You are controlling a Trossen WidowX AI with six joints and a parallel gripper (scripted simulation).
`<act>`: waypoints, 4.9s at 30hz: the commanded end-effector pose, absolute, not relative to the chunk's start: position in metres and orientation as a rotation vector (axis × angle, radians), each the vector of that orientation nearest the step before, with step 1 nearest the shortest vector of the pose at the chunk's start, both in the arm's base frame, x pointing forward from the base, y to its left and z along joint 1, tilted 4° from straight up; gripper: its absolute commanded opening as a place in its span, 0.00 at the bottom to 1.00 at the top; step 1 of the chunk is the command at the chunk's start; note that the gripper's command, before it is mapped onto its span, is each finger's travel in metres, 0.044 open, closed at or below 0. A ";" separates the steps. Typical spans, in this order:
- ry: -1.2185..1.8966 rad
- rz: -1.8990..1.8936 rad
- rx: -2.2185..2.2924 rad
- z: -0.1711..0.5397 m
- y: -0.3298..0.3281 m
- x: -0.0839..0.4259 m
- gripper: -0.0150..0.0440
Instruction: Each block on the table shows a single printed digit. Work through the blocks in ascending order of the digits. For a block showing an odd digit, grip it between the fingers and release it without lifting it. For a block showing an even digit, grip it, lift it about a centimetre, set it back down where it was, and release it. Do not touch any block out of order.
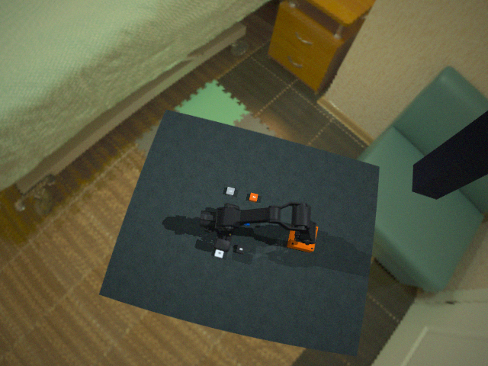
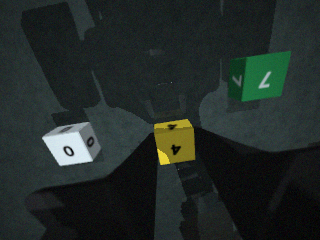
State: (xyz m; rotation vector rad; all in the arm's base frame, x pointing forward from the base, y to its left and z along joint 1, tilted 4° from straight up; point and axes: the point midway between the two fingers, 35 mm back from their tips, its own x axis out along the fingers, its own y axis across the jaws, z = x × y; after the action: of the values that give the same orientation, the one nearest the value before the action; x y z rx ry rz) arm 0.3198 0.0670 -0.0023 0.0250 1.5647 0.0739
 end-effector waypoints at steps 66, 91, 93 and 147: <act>1.570 0.066 0.022 0.026 -0.011 0.360 0.77; 1.569 0.066 0.021 -0.005 -0.010 0.360 0.93; 1.569 0.066 0.021 -0.009 -0.009 0.360 0.93; 1.569 0.066 0.021 -0.013 -0.009 0.360 0.93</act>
State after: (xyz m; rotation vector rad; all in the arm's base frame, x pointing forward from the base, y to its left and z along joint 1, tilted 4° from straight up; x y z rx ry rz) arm 0.3597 -0.0089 -0.0122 0.0203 1.5699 0.0699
